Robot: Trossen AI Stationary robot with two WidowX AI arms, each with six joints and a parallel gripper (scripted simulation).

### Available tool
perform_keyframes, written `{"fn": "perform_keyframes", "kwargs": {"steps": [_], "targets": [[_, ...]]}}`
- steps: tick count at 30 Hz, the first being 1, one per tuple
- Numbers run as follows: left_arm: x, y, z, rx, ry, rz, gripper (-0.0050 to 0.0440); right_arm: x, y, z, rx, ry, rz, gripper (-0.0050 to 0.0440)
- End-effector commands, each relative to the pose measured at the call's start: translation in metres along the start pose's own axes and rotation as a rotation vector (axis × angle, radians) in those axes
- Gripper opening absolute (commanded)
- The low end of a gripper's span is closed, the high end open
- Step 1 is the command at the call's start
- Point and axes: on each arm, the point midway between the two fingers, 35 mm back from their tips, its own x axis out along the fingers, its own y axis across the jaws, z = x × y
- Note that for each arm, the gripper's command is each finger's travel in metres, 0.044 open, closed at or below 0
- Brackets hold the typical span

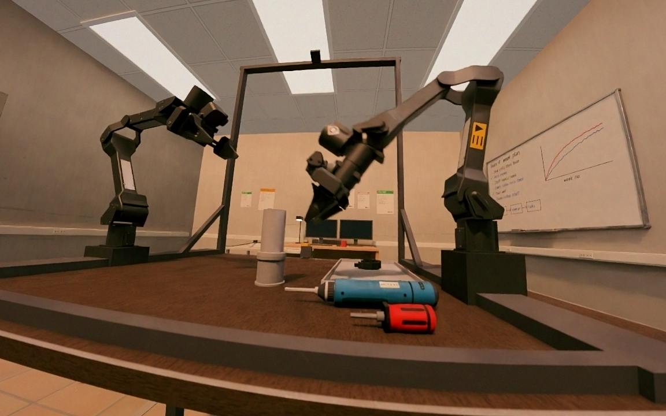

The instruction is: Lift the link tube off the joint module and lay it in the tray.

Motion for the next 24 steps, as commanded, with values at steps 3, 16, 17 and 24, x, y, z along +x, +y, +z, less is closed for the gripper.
{"fn": "perform_keyframes", "kwargs": {"steps": [3,16,17,24], "targets": [[0.003,0.002,-0.017,-0.001,-0.095,-0.003,0.0354,-0.002,0.0,0.005,0.001,-0.018,-0.002,0.044],[0.015,0.003,-0.027,-0.002,-0.266,-0.003,0.0354,-0.005,0.0,0.007,0.0,-0.026,-0.001,0.044],[0.015,0.003,-0.025,-0.002,-0.285,-0.003,0.0354,-0.005,0.0,0.007,0.0,-0.026,-0.001,0.044],[0.006,0.003,-0.002,-0.002,-0.422,-0.002,0.0354,-0.005,0.0,0.007,0.0,-0.026,-0.001,0.044]]}}
